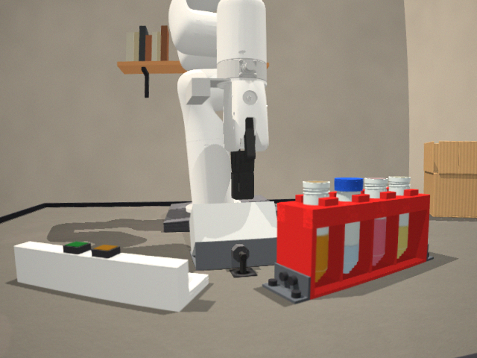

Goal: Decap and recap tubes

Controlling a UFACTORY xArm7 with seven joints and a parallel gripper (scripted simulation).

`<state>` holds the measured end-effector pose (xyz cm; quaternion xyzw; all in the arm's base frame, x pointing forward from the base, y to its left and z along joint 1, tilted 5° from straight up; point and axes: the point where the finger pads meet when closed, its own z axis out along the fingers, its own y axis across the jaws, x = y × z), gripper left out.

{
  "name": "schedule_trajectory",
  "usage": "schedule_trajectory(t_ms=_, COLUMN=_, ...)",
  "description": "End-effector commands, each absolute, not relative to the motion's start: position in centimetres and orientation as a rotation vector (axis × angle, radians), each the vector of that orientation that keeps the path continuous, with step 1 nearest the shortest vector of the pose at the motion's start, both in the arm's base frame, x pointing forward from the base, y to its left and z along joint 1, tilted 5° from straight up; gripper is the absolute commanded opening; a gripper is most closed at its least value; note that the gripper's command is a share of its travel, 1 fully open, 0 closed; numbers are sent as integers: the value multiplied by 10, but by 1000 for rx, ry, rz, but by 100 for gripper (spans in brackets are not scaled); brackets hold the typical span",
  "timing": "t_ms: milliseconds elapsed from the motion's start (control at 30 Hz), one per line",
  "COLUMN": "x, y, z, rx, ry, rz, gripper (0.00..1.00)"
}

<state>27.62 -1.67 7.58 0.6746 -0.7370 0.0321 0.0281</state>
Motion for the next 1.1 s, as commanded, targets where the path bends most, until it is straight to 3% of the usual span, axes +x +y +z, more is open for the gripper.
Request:
schedule_trajectory(t_ms=0, x=279, y=-17, z=74, rx=2085, ry=-2277, rz=105, gripper=0)
schedule_trajectory(t_ms=1067, x=279, y=-17, z=68, rx=2085, ry=-2277, rz=105, gripper=0)
